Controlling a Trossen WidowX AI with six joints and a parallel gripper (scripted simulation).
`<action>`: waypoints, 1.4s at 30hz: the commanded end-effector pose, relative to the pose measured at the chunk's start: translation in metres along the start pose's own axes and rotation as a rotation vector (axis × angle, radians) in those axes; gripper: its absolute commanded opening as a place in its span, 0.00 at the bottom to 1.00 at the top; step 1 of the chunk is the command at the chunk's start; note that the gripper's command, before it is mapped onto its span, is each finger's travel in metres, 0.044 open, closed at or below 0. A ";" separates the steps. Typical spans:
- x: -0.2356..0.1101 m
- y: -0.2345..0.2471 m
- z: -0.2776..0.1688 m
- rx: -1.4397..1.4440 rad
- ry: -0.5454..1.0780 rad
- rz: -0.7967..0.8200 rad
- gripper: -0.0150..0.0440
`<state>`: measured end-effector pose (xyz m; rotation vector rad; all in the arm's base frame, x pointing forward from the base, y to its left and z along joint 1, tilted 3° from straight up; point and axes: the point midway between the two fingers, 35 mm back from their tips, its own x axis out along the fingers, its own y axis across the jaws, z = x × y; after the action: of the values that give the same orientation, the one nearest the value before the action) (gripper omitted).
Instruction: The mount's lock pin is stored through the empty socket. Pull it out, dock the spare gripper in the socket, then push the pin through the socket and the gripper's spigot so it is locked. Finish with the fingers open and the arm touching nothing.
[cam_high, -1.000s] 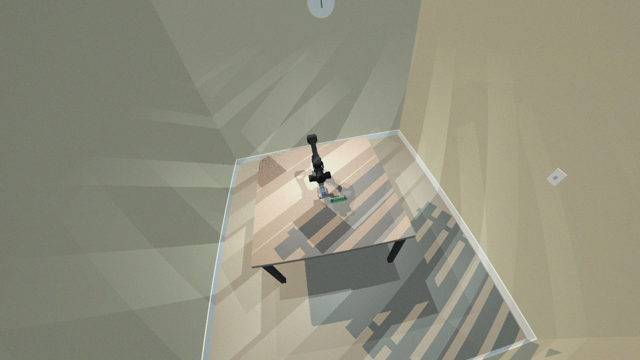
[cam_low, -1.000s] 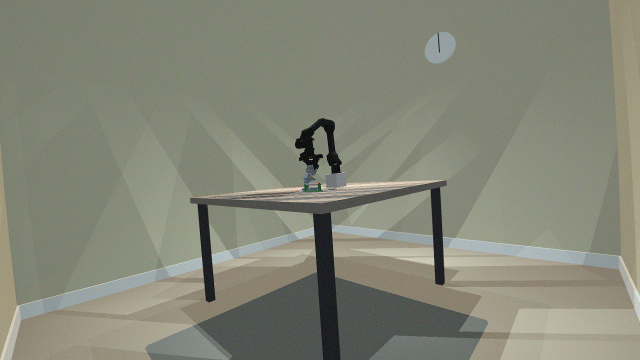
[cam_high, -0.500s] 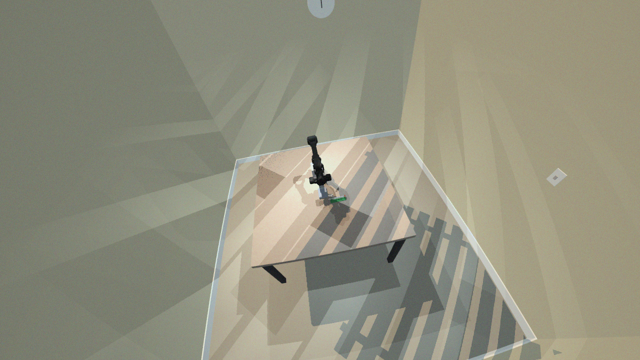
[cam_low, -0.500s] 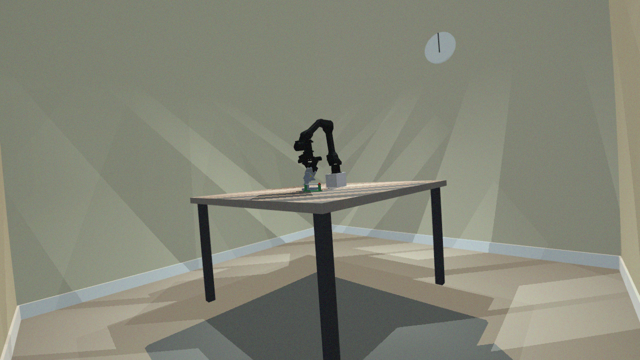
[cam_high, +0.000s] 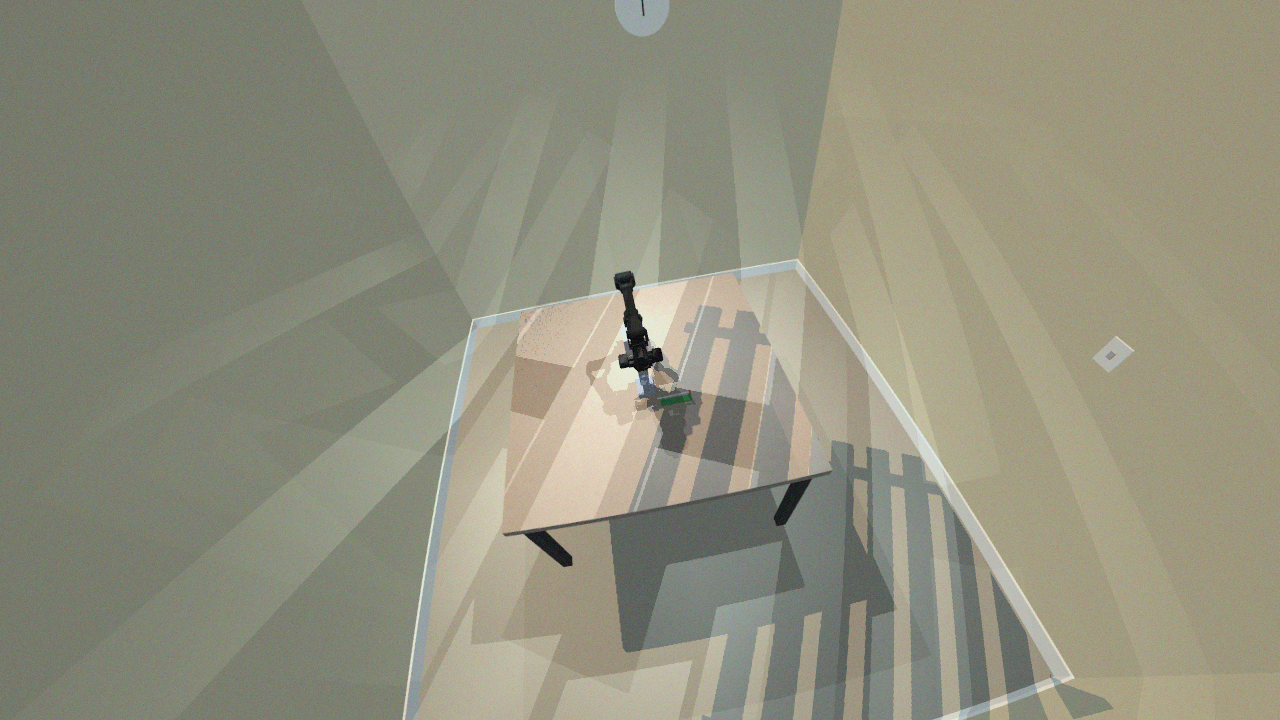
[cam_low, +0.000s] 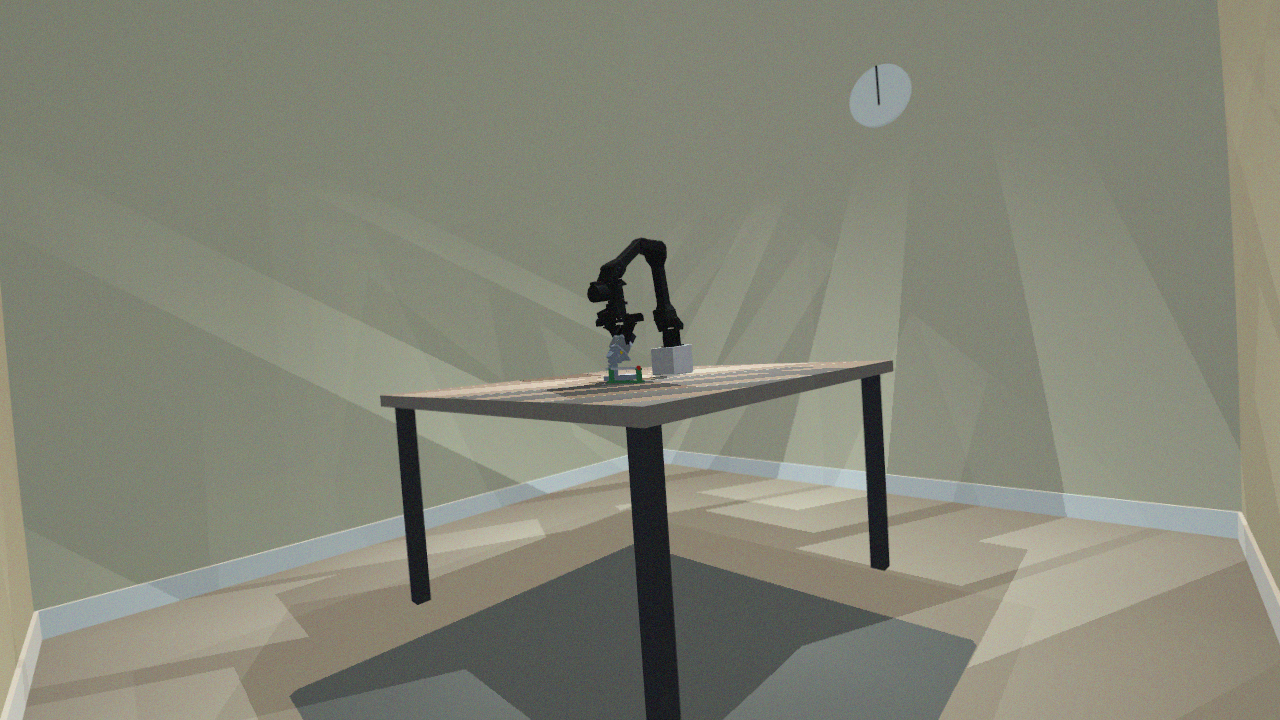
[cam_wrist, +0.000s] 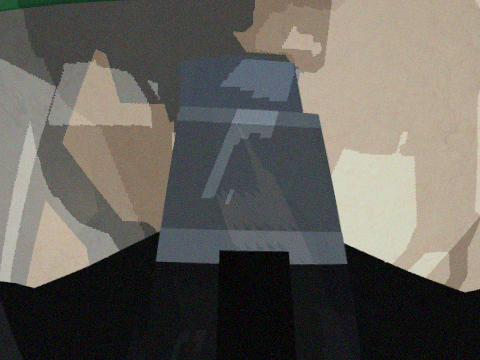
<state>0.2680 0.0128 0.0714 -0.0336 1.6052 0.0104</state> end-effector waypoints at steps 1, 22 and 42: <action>0.000 0.000 0.000 0.000 -0.001 0.000 0.39; -0.007 0.000 -0.007 0.000 0.000 0.000 1.00; -0.038 0.000 -0.036 -0.003 0.002 0.000 1.00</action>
<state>0.2375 0.0120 0.1062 -0.0371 1.6074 0.0134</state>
